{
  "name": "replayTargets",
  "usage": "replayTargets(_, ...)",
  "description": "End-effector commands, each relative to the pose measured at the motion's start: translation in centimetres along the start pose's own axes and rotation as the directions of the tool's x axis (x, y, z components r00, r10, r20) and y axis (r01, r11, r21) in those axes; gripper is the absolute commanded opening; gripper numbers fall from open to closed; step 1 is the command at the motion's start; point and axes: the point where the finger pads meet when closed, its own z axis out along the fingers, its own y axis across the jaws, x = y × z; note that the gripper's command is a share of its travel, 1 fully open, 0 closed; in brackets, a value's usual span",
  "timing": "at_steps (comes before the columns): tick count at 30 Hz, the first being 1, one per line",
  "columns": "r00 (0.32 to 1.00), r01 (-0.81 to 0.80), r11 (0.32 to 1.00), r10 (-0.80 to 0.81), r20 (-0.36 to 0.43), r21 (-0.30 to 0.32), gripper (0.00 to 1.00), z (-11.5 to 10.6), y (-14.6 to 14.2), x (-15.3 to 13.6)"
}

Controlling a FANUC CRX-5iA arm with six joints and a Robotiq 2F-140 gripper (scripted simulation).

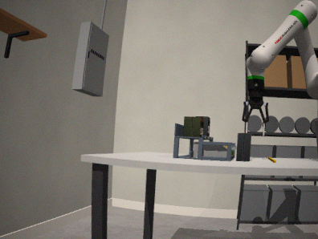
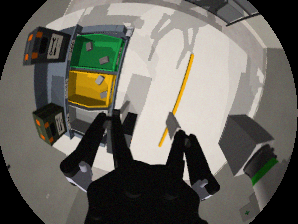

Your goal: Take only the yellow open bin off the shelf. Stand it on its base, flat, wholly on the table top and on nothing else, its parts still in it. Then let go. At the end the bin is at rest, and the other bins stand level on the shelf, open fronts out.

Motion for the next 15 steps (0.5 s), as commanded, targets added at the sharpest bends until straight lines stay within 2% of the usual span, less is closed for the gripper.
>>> replayTargets(1,1.0,0.0,1.0,0.0,0.001,-0.001,0.57,0.0,-0.1,0.0)
replayTargets(6,1.0,0.0,1.0,0.0,0.001,-0.001,0.57,0.0,-0.1,0.0)
replayTargets(11,1.0,0.0,1.0,0.0,0.001,-0.001,0.57,0.1,-5.1,0.0)
replayTargets(15,1.0,0.0,1.0,0.0,0.001,-0.001,0.57,0.1,-5.1,0.0)
